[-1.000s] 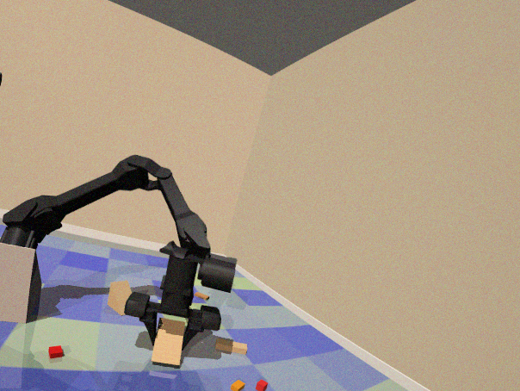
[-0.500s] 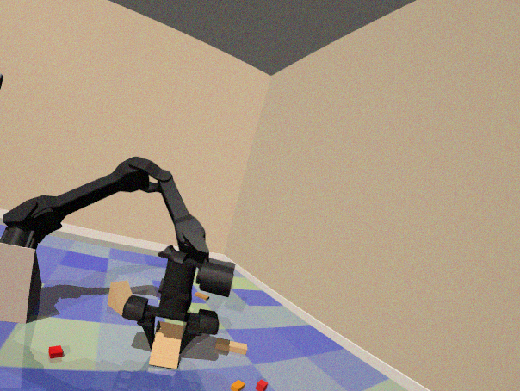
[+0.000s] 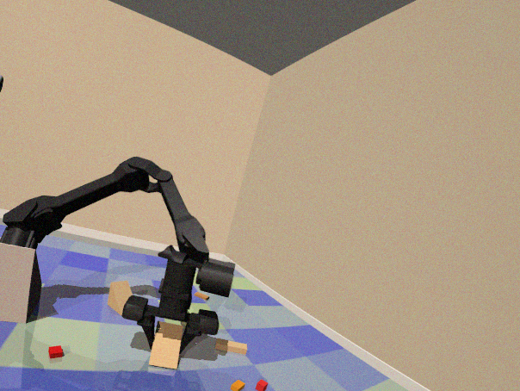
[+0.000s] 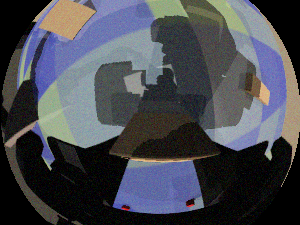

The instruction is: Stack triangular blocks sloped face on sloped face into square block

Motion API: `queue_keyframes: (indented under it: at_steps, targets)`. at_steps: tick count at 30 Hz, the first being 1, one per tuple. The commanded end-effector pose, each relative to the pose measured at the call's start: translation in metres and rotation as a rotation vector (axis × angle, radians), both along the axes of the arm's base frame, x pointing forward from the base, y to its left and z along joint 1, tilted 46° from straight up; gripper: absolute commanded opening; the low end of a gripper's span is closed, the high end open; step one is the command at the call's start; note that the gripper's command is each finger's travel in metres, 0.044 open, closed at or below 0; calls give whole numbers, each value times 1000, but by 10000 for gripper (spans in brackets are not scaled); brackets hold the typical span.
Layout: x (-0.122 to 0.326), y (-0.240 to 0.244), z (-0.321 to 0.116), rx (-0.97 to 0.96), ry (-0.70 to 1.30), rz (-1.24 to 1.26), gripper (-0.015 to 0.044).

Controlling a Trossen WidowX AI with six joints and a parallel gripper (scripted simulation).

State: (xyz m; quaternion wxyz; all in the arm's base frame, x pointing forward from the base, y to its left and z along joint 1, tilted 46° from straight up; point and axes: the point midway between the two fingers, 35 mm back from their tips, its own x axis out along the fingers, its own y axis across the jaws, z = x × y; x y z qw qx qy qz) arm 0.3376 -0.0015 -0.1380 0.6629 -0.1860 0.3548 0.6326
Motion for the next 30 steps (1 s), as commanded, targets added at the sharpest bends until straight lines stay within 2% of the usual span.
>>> queue_keyframes:
  at_steps: [1,9,16,22,30]
  targets:
    - [0,0,0,0,0,0,236]
    - [0,0,0,0,0,0,440]
    - [0,-2,2,0,0,0,440]
    - [4,-44,42,-3,0,-1,440]
    - [6,-46,39,-4,-9,-22,440]
